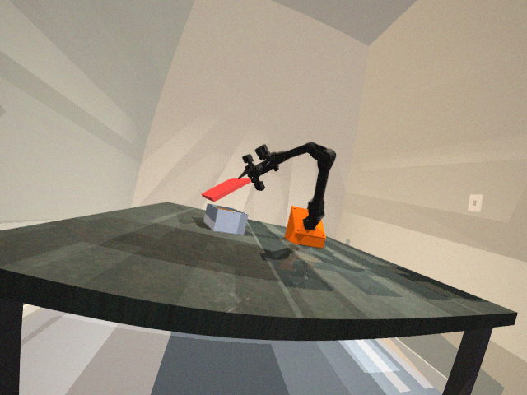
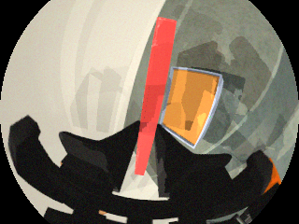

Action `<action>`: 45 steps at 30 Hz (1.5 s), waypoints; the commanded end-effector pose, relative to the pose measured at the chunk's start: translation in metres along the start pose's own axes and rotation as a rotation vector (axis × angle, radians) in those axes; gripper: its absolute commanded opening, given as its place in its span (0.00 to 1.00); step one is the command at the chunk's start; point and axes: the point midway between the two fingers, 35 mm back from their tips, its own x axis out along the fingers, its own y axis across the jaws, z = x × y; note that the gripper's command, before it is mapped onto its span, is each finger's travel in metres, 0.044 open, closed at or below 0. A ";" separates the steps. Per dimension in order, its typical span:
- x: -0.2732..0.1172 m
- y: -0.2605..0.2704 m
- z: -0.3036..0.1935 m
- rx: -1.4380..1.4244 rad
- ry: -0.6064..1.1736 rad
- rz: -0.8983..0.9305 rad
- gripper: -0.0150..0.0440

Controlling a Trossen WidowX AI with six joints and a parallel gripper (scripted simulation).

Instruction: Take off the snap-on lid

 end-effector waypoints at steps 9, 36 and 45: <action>-0.002 -0.002 -0.026 -0.005 0.003 0.004 0.25; -0.007 -0.007 -0.079 -0.001 0.004 0.003 0.25; -0.008 -0.008 -0.097 0.000 0.004 0.003 0.25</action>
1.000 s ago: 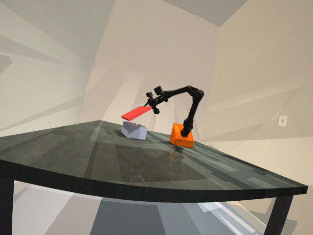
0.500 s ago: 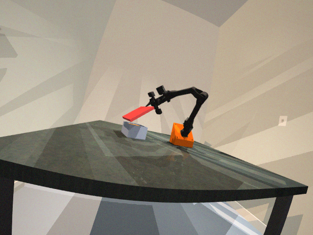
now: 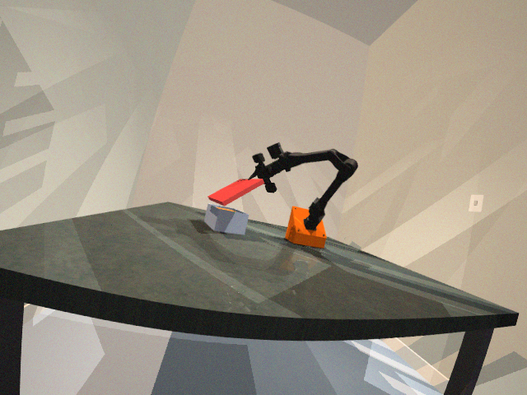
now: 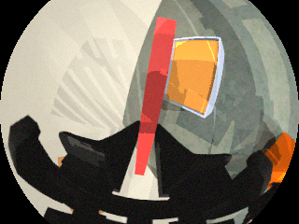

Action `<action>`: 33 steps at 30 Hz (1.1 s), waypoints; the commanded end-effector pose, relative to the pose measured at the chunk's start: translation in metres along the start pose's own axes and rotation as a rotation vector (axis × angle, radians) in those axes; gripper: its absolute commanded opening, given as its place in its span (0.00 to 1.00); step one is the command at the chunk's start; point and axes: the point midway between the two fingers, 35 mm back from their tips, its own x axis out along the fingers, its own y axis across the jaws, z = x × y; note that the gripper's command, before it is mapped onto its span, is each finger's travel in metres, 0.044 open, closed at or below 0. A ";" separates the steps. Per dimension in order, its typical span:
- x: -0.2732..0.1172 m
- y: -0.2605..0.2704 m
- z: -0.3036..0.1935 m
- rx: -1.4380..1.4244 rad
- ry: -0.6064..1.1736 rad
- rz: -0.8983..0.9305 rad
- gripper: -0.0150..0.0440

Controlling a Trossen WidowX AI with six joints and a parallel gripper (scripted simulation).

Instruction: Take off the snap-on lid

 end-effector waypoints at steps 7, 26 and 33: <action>-0.003 0.000 -0.022 -0.005 -0.005 0.005 0.25; -0.006 -0.003 -0.060 -0.002 -0.004 0.004 0.25; -0.007 -0.004 -0.074 -0.001 -0.004 0.004 0.25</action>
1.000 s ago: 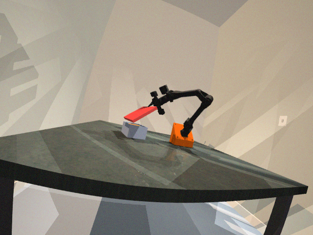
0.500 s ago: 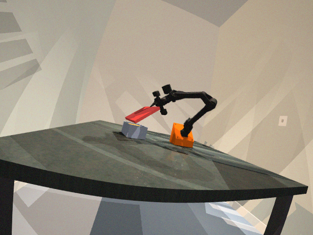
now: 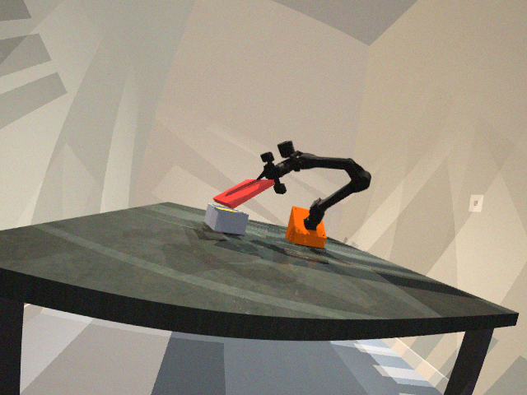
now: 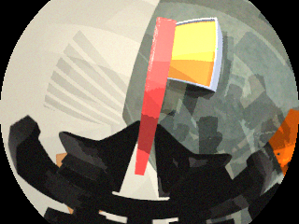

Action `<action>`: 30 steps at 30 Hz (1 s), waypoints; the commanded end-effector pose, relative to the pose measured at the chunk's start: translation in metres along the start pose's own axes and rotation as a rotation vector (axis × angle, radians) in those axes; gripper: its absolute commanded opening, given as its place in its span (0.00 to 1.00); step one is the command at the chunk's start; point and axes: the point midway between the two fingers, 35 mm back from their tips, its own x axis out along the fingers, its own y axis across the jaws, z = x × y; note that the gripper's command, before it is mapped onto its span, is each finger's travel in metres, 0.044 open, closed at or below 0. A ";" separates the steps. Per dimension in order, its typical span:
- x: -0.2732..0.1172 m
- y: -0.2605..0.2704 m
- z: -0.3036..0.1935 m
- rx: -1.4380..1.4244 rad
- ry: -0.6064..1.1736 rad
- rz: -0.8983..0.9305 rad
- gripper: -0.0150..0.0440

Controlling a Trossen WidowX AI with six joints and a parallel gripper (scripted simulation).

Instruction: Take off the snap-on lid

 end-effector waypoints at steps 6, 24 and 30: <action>-0.003 0.000 -0.020 -0.005 -0.005 0.006 0.25; -0.006 -0.003 -0.056 -0.003 -0.005 0.006 0.25; -0.007 -0.004 -0.068 -0.003 -0.005 0.006 0.25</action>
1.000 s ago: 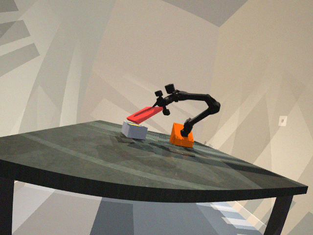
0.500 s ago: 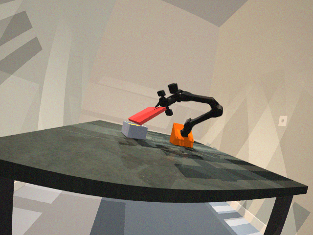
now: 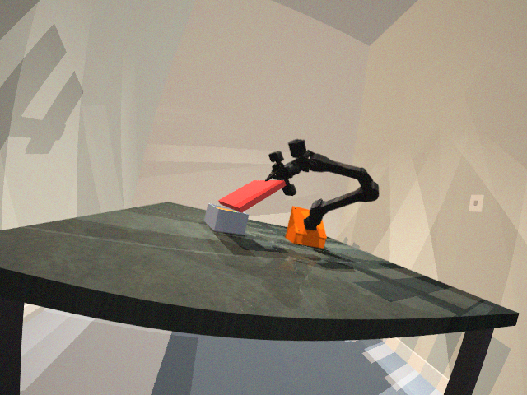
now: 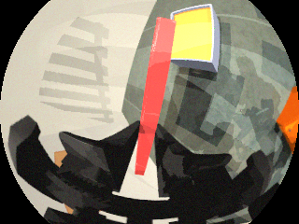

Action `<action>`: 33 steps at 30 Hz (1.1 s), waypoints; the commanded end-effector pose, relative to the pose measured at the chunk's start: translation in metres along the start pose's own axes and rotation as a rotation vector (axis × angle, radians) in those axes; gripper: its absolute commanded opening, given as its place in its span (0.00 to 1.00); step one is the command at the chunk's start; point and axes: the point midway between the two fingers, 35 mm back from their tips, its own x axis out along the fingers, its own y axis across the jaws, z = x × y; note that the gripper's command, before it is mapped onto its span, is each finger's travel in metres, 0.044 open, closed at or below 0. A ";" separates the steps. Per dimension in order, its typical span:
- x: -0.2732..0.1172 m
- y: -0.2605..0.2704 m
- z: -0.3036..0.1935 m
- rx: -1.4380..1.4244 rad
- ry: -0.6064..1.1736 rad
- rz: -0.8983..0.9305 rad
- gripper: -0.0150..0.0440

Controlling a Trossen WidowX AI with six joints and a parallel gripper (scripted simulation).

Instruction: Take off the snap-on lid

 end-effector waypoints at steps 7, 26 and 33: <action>-0.004 0.001 -0.023 -0.010 -0.005 0.010 0.25; -0.007 -0.003 -0.061 -0.009 -0.004 0.010 0.25; -0.008 -0.004 -0.075 -0.009 -0.004 0.010 0.25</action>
